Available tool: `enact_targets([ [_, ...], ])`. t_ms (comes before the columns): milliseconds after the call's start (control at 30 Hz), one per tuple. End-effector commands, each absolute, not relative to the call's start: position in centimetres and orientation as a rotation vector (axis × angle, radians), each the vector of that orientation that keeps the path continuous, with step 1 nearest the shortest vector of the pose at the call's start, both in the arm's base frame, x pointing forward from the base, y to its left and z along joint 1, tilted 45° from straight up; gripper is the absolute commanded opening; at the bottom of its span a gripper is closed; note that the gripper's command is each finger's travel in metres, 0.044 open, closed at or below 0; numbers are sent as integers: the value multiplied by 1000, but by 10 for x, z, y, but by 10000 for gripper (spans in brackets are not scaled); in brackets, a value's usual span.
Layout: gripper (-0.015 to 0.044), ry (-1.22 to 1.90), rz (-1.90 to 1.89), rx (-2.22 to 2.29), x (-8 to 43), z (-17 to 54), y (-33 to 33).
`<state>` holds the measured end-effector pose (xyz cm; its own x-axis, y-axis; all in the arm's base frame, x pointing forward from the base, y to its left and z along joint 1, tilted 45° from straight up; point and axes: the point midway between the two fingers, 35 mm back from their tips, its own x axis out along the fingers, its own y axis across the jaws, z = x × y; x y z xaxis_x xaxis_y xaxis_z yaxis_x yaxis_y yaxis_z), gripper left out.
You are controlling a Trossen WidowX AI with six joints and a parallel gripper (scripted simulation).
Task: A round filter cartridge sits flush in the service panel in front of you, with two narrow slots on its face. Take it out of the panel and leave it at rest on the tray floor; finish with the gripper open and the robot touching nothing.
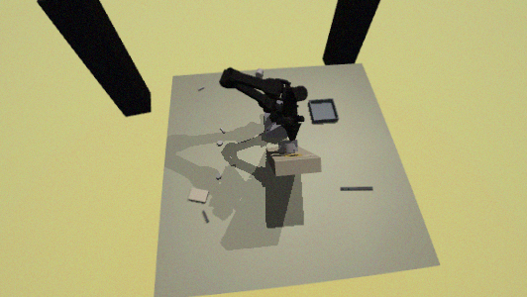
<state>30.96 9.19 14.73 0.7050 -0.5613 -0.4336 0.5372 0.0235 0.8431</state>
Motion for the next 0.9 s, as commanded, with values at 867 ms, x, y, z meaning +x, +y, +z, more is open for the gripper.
enact_targets([
  [867, 305, 996, -649, -454, 267, 119, 67],
])
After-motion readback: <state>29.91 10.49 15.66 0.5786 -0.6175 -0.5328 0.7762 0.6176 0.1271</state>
